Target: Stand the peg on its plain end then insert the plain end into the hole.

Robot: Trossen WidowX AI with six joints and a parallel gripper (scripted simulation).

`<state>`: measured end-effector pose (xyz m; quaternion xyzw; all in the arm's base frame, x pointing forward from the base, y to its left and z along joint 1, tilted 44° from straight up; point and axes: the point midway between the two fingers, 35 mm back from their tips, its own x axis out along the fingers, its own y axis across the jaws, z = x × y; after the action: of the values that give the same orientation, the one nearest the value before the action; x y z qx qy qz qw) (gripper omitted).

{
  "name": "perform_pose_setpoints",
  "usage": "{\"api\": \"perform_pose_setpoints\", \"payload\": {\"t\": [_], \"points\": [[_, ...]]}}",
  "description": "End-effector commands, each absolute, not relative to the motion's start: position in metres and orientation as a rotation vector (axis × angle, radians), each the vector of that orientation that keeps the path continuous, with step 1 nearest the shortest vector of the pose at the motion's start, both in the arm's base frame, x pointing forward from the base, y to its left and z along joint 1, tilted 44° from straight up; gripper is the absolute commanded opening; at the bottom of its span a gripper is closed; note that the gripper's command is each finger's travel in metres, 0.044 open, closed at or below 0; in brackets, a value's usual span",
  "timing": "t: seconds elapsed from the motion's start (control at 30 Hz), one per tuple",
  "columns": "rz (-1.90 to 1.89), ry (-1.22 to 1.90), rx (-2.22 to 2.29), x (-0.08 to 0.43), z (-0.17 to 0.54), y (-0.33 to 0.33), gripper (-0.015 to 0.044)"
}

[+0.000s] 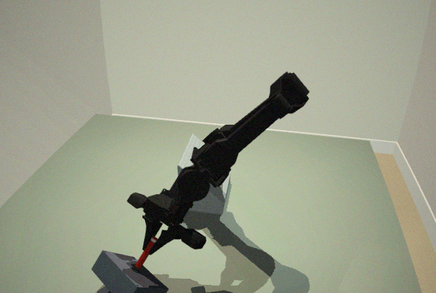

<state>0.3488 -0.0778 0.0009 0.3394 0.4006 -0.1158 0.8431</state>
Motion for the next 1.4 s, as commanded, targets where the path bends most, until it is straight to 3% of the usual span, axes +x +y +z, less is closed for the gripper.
{"api": "perform_pose_setpoints", "payload": {"t": [0.0, 1.37], "points": [[-0.240, 0.844, 0.714, 0.352, 0.002, -0.078, 0.0000], [-0.240, 0.843, 0.714, 0.366, -0.018, -0.077, 0.0000]]}}
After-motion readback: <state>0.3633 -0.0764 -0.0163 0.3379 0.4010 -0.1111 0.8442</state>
